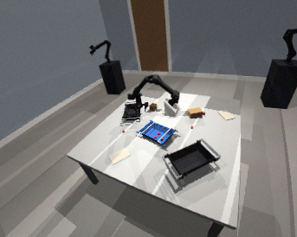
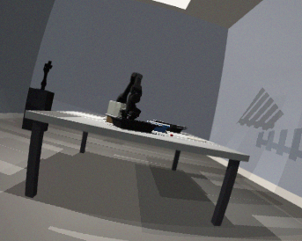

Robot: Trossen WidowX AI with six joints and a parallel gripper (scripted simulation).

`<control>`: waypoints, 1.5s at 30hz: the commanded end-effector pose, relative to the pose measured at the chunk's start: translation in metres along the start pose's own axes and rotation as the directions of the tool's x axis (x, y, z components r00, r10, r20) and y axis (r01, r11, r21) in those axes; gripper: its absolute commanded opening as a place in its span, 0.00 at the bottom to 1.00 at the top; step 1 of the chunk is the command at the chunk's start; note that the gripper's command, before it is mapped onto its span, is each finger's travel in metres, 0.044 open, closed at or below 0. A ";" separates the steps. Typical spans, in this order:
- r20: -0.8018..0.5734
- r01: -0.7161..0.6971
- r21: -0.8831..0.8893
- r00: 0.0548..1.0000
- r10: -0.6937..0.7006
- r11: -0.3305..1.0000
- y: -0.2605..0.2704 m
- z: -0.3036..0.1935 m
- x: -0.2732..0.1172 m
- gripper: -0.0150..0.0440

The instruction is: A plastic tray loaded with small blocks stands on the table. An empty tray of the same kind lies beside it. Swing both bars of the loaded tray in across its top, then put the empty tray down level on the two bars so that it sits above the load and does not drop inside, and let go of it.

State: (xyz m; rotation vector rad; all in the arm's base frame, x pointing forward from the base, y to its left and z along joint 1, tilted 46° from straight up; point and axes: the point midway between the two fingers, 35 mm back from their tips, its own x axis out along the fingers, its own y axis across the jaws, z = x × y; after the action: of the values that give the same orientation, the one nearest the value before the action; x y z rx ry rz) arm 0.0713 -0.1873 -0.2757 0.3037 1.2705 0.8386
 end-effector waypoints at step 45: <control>0.003 0.005 0.005 1.000 -0.005 1.000 0.000 0.001 0.004 0.31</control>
State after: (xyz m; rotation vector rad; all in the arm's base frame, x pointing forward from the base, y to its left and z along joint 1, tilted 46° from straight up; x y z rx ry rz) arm 0.0725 -0.1866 -0.2790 0.2971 1.2717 0.8255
